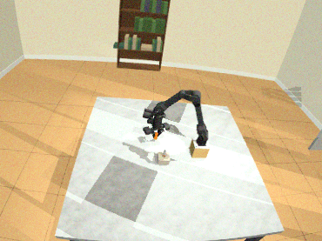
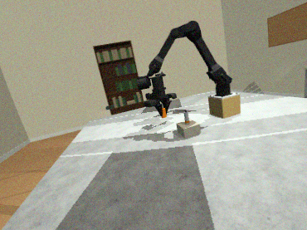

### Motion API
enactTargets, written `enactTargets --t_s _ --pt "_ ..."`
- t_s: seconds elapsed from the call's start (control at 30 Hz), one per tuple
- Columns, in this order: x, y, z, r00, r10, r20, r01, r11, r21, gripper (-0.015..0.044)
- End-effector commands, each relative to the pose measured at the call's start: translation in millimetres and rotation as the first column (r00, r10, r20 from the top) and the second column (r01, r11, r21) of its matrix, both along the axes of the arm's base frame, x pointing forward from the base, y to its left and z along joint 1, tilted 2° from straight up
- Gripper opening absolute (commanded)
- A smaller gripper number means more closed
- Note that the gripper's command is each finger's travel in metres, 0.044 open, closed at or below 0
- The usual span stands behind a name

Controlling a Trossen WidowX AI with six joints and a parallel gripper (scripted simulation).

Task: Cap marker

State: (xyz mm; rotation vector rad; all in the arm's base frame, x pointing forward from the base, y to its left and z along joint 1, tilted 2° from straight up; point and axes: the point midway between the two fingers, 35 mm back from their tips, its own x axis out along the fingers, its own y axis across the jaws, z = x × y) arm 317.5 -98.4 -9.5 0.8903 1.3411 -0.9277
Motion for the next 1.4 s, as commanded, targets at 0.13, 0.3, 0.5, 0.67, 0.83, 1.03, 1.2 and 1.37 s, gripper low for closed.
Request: enactTargets --t_s 0.13,0.3,0.5,0.67,0.83,1.03,1.2,1.37 --pt "-1.2 1.3 18.4 1.0 -0.004 0.0 0.004 1.0 -0.003 0.0" --pt "-0.7 17.3 23.5 1.0 -0.004 0.0 0.004 1.0 -0.001 0.0" --pt "-1.6 39.2 30.4 1.0 -0.004 0.0 0.004 1.0 0.001 0.0" --pt "-3.5 57.1 36.0 1.0 -0.004 0.0 0.004 1.0 0.002 0.0" --pt "-6.5 74.7 41.5 1.0 -0.004 0.0 0.004 1.0 0.004 0.0" --pt "-11.6 95.1 47.9 1.0 -0.004 0.0 0.004 1.0 0.006 0.0" --pt "-16.8 111.6 53.0 1.0 -0.001 0.0 0.001 1.0 0.007 0.0" --pt "-23.0 127.3 58.0 1.0 0.002 0.0 -0.002 1.0 0.009 0.0"
